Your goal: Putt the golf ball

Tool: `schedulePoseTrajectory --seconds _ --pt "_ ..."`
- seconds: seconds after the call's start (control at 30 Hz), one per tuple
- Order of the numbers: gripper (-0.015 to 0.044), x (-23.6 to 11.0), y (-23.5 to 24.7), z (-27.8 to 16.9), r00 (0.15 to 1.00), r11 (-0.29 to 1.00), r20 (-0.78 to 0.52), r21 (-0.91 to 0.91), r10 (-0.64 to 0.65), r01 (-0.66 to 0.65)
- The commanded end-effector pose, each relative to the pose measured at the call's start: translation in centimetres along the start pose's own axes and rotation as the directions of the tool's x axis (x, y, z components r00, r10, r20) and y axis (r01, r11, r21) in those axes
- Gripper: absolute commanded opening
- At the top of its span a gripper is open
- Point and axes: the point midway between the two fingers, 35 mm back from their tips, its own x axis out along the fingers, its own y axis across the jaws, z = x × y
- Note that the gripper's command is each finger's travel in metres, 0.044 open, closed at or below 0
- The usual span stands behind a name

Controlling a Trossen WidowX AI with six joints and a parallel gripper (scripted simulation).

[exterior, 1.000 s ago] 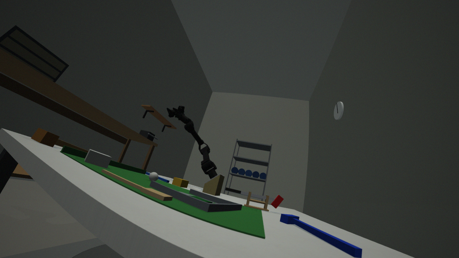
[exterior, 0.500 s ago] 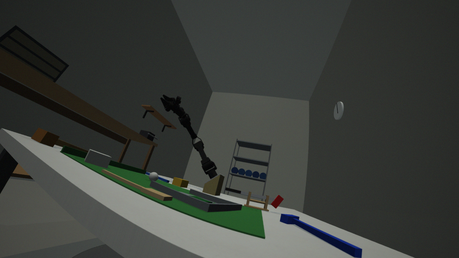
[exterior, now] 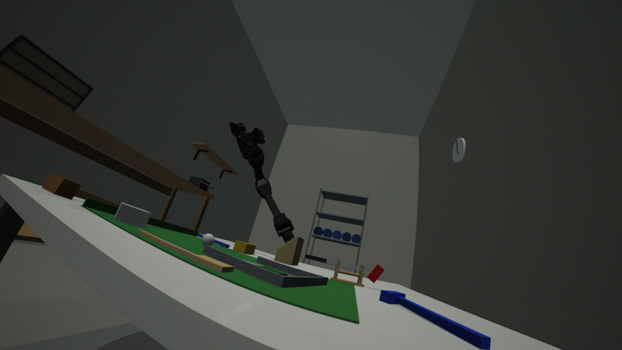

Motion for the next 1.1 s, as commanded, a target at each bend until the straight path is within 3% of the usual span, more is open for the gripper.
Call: schedulePoseTrajectory --seconds 0.0,0.27,0.6,0.83,1.07 --pt "0.0440 1.2 5.1 2.0 0.990 0.990 0.020 -0.010 0.138 -0.138" --pt "0.0440 1.8 18.4 6.2 0.874 0.874 0.036 -0.055 0.486 -0.483" --pt "0.0440 -3.4 34.6 8.5 0.562 0.550 -0.080 -0.133 0.823 -0.825" --pt "0.0440 -10.2 43.9 7.3 0.280 0.246 -0.265 -0.156 0.923 -0.957" --pt "0.0440 -17.5 49.9 4.9 0.048 -0.015 -0.475 -0.128 0.878 -0.992"
